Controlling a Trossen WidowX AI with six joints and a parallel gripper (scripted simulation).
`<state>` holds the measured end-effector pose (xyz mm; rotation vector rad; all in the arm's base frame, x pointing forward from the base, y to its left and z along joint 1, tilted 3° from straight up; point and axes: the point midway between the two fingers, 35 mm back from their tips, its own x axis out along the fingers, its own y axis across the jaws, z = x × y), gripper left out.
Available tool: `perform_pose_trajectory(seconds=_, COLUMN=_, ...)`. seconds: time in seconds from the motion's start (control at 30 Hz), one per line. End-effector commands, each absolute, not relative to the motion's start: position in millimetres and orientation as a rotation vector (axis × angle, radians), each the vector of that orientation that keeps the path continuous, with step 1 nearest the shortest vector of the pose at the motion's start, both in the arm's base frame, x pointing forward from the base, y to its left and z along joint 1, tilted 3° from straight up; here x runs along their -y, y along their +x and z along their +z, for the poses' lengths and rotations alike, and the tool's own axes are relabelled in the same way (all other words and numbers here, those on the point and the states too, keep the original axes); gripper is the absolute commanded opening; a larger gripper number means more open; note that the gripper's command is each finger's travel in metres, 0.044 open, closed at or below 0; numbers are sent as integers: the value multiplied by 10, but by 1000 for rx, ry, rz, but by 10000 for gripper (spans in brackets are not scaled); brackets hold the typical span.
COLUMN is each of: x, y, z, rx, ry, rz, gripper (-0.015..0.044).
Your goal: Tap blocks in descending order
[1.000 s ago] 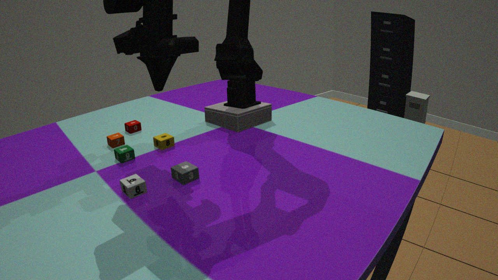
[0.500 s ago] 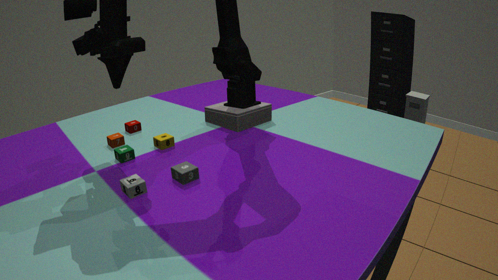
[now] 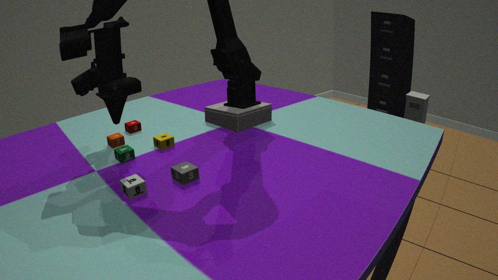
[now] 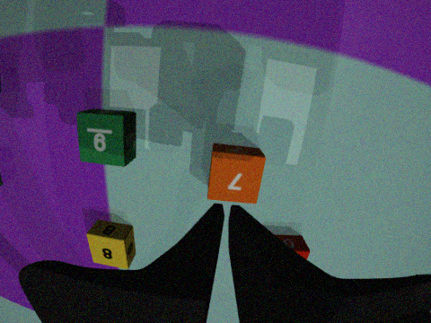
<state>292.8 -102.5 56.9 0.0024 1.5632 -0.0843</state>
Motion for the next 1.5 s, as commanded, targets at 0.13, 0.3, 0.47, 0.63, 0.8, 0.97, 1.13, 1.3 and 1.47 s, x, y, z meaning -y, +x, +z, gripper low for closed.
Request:
perform_pose_trajectory(seconds=0.13, x=1037, y=2944, z=460, rx=-1546, ry=-3, rz=-85, gripper=20)
perform_pose_trajectory(seconds=0.3, x=1042, y=2947, z=380, rx=-1546, ry=-3, rz=-85, gripper=20)
perform_pose_trajectory(seconds=0.47, x=1046, y=2947, z=301, rx=-1546, ry=-3, rz=-85, gripper=20)
perform_pose_trajectory(seconds=0.63, x=1050, y=2946, z=225, rx=-1546, ry=-3, rz=-85, gripper=20)
perform_pose_trajectory(seconds=0.8, x=1050, y=2946, z=215, rx=-1546, ry=-3, rz=-85, gripper=20)
perform_pose_trajectory(seconds=0.97, x=1046, y=2955, z=380, rx=-1543, ry=-3, rz=-87, gripper=20)
perform_pose_trajectory(seconds=1.13, x=1034, y=2941, z=516, rx=-1546, ry=-3, rz=-85, gripper=20)
perform_pose_trajectory(seconds=1.3, x=1028, y=2961, z=752, rx=-1546, ry=-3, rz=-85, gripper=20)
perform_pose_trajectory(seconds=1.47, x=988, y=2924, z=1325, rx=-1546, ry=-2, rz=-85, gripper=20)
